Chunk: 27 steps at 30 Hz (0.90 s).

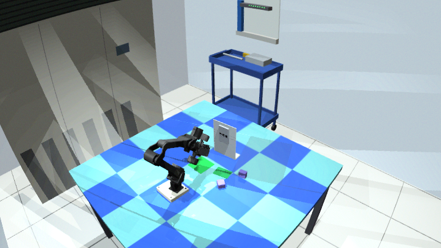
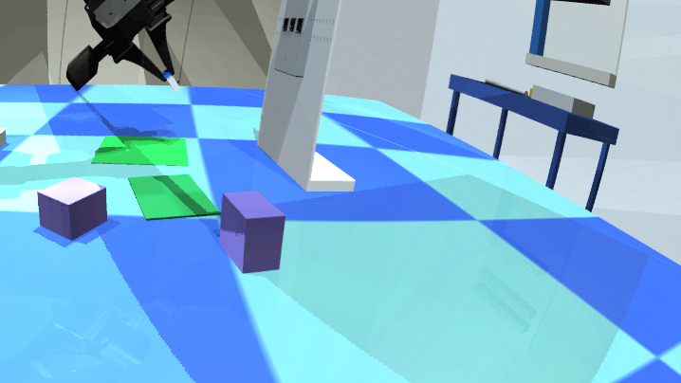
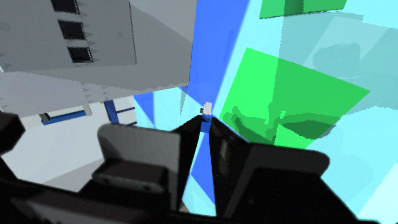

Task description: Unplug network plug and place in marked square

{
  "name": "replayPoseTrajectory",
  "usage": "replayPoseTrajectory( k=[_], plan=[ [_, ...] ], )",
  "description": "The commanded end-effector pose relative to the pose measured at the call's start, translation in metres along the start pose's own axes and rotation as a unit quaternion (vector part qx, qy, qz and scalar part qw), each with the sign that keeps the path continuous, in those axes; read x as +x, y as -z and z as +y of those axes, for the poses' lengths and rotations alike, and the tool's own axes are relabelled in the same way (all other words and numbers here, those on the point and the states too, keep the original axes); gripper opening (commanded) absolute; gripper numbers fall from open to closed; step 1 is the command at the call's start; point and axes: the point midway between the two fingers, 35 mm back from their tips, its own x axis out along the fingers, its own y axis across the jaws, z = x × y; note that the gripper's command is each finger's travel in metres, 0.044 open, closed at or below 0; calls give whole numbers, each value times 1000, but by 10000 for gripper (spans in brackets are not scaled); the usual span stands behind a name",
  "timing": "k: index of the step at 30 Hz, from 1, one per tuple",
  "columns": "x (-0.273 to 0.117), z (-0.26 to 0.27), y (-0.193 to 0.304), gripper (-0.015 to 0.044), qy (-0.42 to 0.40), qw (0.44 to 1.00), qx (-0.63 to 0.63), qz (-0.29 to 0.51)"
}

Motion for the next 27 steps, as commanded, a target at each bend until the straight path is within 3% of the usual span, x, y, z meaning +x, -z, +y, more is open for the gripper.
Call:
replayPoseTrajectory(
  k=[1,6,27],
  plan=[
    [-4,-8,4,0,36,999,-19,-15],
    [-7,-18,6,0,67,997,-36,-27],
    [15,-34,4,0,67,997,-36,-26]
  ],
)
